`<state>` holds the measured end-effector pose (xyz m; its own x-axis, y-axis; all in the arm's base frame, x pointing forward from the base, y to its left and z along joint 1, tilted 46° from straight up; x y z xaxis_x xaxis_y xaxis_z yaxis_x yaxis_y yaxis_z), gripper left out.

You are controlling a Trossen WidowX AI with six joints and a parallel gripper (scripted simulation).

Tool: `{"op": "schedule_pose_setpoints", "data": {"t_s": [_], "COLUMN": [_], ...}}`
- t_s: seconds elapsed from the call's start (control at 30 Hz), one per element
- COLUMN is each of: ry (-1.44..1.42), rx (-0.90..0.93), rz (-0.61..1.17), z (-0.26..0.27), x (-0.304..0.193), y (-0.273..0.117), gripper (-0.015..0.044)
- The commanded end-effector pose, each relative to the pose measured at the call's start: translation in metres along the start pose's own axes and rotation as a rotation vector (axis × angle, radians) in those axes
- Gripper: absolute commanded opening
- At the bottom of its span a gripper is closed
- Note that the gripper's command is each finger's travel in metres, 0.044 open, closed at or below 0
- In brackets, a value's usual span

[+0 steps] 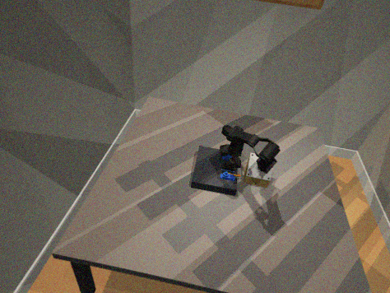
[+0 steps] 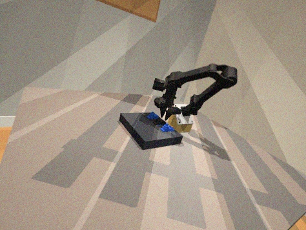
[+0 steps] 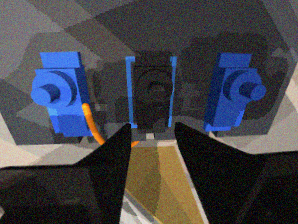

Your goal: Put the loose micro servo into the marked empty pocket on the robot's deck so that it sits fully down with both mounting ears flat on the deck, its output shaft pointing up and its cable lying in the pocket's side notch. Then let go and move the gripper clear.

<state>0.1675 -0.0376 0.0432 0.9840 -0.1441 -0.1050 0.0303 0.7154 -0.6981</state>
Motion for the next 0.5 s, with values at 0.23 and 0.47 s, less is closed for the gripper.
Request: {"op": "schedule_pose_setpoints", "data": {"t_s": [0.23,0.47], "ry": [-0.002,-0.007], "rx": [-0.001,-0.004], "rz": [-0.003,-0.007], "z": [0.000,0.006], "x": [-0.001,0.046], "y": [-0.011,-0.040], "gripper": [0.0214,0.0398]}}
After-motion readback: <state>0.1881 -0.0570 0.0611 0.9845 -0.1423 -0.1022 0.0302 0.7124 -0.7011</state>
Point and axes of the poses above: the point midway between the two fingers, 35 mm back from their tips, its own y axis out along the fingers, its own z axis across the jaws, x = y × z, the point moved 6 cm from there along -y, back along the fingers, and after that the axes turned 10 degrees about y, right-handed, at the moved point
